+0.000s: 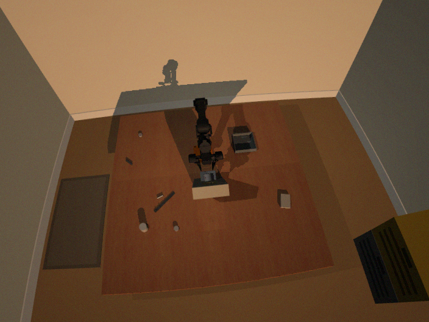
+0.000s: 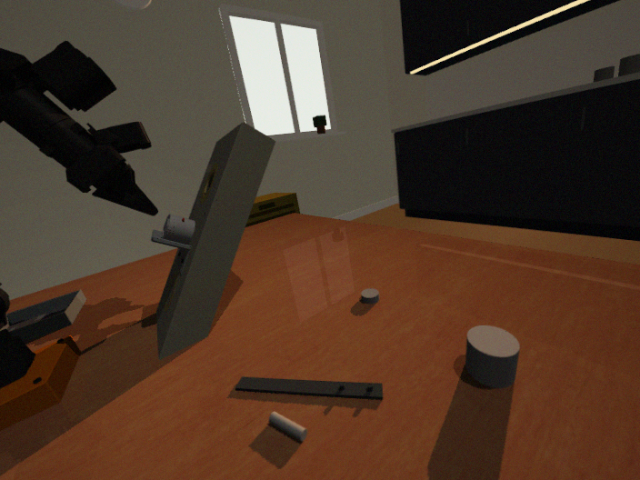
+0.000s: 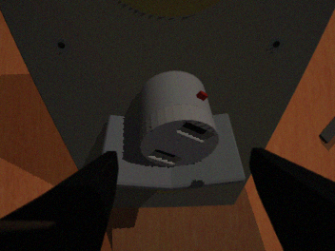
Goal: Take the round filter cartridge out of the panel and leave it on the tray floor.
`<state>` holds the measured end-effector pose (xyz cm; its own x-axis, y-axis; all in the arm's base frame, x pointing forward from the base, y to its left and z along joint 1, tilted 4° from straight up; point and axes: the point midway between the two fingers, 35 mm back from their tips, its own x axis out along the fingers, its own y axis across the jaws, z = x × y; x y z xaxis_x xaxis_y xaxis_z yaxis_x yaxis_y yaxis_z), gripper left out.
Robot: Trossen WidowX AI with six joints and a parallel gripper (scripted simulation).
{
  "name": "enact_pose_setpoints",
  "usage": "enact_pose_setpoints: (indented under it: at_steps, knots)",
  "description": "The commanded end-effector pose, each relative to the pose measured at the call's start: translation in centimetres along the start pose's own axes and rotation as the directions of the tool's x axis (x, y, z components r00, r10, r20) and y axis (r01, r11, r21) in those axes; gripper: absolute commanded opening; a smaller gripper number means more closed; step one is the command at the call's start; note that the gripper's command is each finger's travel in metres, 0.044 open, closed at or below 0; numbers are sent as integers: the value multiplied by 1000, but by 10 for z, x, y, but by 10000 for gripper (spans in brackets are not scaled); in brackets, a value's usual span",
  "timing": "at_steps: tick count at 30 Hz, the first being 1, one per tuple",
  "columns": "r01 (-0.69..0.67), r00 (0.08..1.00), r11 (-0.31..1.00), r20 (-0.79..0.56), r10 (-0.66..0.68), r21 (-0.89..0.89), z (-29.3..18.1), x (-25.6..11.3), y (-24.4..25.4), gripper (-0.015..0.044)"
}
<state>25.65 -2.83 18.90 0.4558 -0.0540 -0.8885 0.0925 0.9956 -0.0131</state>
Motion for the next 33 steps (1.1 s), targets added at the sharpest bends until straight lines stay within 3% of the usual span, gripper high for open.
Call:
enact_pose_setpoints:
  at_steps: [1,26,28,33]
  knots:
    - [-4,1000,1000,-13,4,7,-1,10,1,305]
    - [-4,1000,1000,-11,4,7,-3,42,1,305]
    - [0,1000,1000,-4,0,1,-2,39,0,252]
    - [0,1000,1000,-4,0,1,-2,39,0,219]
